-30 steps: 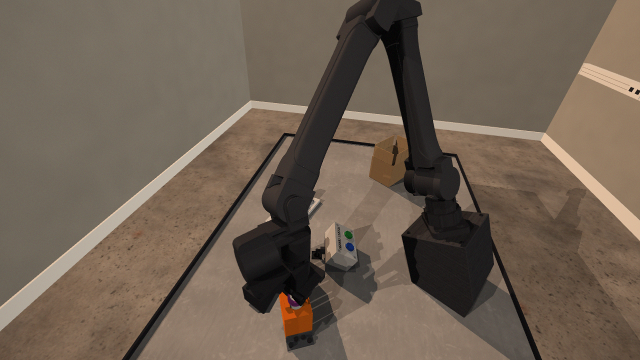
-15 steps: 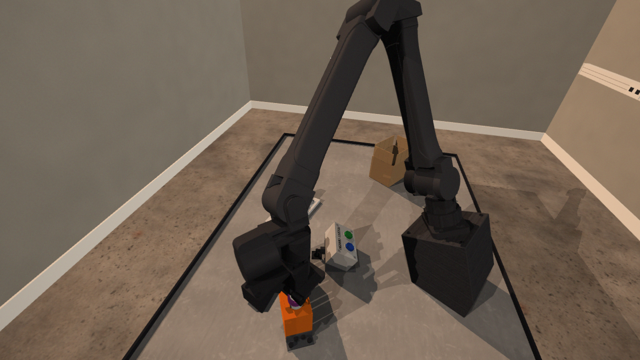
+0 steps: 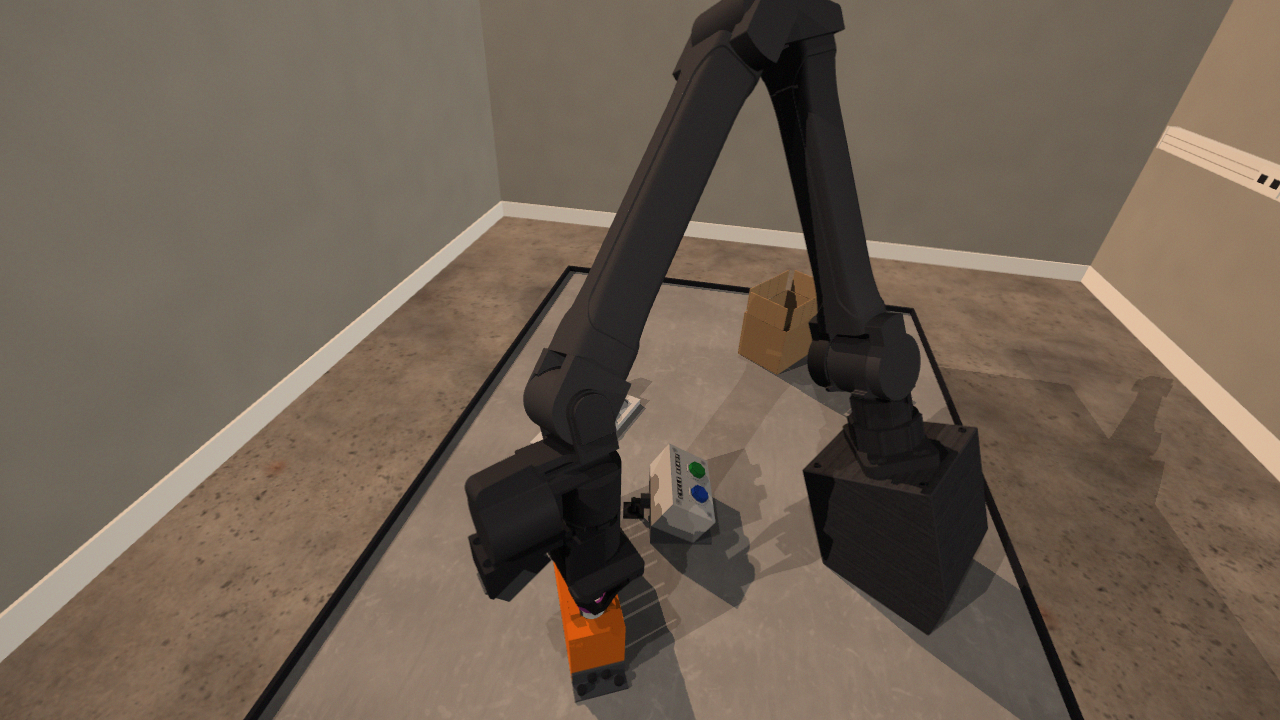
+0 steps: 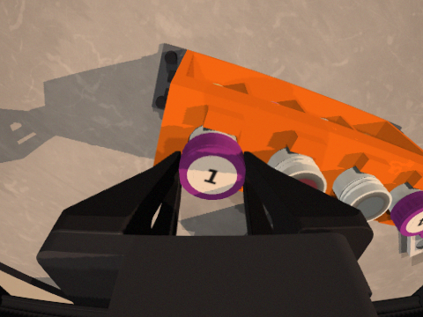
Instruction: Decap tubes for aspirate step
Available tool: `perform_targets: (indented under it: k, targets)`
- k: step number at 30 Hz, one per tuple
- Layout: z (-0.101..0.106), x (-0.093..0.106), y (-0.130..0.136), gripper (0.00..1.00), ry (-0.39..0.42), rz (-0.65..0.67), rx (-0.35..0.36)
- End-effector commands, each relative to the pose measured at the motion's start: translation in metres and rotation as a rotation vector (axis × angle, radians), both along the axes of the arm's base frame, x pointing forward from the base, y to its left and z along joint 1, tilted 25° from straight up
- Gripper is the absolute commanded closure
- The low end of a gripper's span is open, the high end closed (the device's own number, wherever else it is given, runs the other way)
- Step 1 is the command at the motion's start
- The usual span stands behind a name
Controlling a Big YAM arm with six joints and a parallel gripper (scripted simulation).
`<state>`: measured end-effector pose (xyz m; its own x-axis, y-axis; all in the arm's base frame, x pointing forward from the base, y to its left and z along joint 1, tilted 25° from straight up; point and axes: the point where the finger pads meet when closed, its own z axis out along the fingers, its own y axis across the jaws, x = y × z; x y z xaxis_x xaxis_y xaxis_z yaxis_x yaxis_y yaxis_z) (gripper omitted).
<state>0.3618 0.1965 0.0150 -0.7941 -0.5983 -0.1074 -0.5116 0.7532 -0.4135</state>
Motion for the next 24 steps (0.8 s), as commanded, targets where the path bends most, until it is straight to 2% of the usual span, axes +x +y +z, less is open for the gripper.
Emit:
perform_targets:
  k: [1, 9, 14, 15, 24]
  targets:
    - [0.0027, 0.0072, 0.0104, 1.00, -0.063, -0.166, 0.076]
    - [0.0008, 0.0074, 0.0097, 1.00, -0.112, -0.335, 0.137]
    - [0.0066, 0.0073, 0.0078, 1.00, -0.115, -0.328, 0.139]
    - [0.0066, 0.0073, 0.0078, 0.51, -0.115, -0.328, 0.139]
    - [0.0066, 0.0073, 0.0078, 0.51, -0.115, -0.328, 0.139]
